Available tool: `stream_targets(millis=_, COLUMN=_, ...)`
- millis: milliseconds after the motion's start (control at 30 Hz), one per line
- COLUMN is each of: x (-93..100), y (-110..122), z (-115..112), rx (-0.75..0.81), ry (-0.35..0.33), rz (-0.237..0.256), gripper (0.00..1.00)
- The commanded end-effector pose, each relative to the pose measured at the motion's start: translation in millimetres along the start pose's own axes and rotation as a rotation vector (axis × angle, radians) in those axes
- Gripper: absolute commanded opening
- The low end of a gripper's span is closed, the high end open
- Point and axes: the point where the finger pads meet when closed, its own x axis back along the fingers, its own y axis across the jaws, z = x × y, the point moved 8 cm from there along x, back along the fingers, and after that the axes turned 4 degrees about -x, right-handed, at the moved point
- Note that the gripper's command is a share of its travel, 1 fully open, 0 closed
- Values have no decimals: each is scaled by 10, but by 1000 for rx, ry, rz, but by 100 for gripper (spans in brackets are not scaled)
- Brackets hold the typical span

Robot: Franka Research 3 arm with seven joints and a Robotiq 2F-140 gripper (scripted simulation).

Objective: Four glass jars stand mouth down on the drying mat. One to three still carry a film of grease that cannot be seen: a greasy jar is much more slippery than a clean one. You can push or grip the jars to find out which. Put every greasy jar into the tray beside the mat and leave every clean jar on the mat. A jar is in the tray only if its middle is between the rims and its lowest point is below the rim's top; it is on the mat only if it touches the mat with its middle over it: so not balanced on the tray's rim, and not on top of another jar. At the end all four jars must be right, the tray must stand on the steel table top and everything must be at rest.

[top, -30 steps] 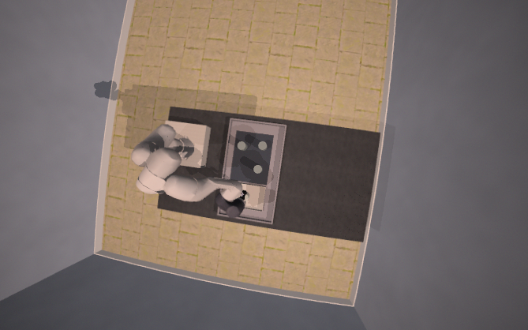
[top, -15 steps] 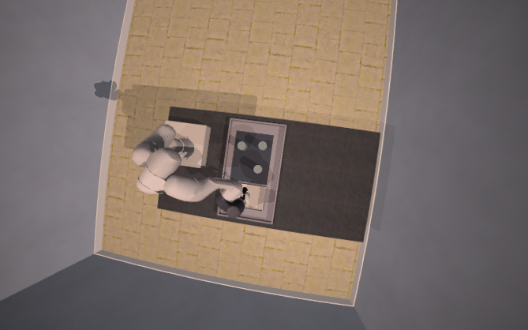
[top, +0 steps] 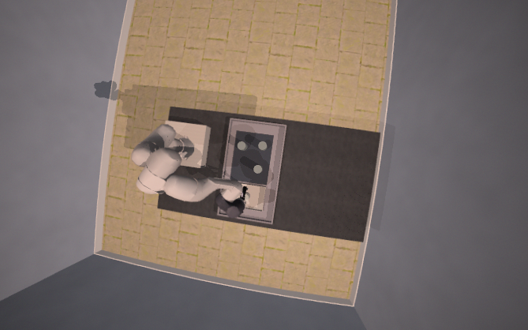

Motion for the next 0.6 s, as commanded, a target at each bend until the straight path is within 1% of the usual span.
stream_targets(millis=0, x=74, y=5, z=-14, rx=4, ry=-4, rz=0, gripper=100)
stream_targets(millis=367, x=503, y=5, z=-12, rx=4, ry=-4, rz=0, gripper=100)
stream_targets(millis=433, x=503, y=5, z=-12, rx=4, ry=-4, rz=0, gripper=100)
stream_targets(millis=567, x=659, y=5, z=-12, rx=4, ry=-4, rz=0, gripper=100)
